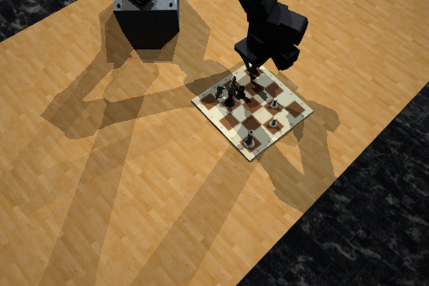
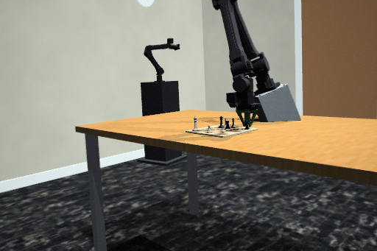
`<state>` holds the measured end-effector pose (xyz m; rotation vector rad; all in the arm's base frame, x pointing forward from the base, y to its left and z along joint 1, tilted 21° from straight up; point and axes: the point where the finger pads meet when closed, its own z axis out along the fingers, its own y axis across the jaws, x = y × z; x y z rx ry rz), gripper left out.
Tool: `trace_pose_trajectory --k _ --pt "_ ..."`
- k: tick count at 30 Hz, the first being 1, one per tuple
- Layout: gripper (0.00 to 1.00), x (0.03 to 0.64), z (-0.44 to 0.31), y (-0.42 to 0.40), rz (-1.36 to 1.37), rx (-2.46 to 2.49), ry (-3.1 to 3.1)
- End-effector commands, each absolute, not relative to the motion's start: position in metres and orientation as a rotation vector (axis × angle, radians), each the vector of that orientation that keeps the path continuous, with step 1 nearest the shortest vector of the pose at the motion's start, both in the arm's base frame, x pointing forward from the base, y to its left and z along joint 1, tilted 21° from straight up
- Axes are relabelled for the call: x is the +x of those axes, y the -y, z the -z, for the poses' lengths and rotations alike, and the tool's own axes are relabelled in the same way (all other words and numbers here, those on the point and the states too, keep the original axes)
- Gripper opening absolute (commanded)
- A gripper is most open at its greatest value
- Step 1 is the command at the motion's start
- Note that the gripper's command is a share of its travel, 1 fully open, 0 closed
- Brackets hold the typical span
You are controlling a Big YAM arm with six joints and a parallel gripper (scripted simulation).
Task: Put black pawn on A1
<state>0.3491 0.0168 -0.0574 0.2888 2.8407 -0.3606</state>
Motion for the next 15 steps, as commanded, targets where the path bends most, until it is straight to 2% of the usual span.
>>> trace_pose_trajectory --k 1,15 --pt "0.34 0.3565 0.0543 -0.0149 0.348 0.298 -2.823" --pt "0.34 0.3556 0.0466 -0.0177 0.345 0.297 -2.820"
